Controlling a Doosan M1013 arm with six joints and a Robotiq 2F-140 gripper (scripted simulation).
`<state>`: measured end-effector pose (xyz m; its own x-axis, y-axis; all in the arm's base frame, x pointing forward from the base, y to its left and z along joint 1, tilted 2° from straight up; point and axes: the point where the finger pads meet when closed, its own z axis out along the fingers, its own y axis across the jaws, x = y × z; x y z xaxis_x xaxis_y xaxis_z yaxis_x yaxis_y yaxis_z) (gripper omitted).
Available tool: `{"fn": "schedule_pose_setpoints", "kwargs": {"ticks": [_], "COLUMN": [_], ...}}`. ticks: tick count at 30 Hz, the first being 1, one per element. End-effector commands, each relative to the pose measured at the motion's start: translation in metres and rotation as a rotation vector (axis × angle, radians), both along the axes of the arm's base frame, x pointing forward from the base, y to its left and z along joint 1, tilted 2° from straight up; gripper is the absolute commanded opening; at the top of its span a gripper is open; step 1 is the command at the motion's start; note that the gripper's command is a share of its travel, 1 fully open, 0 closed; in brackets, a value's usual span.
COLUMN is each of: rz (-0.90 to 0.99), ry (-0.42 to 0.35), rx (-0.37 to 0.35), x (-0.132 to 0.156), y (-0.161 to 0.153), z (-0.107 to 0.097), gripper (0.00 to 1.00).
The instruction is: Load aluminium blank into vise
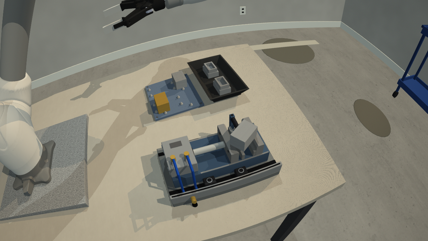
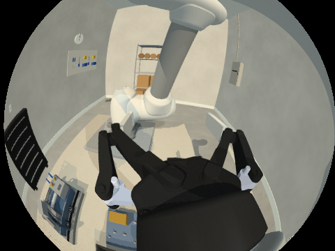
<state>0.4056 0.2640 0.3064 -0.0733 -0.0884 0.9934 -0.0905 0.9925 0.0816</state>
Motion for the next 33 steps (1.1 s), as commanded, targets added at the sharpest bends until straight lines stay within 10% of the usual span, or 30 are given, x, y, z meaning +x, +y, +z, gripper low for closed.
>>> {"fn": "schedule_pose_setpoints", "kwargs": {"ticks": [1,19,33], "rz": [0.000,-0.001,-0.058], "ry": [0.000,-0.011,-0.475], "rx": [0.000,0.000,-0.014], "x": [0.000,0.000,0.050], "y": [0.000,0.000,-0.005], "z": [0.000,-0.002,-0.088], "gripper": [1.00,1.00,1.00]}}
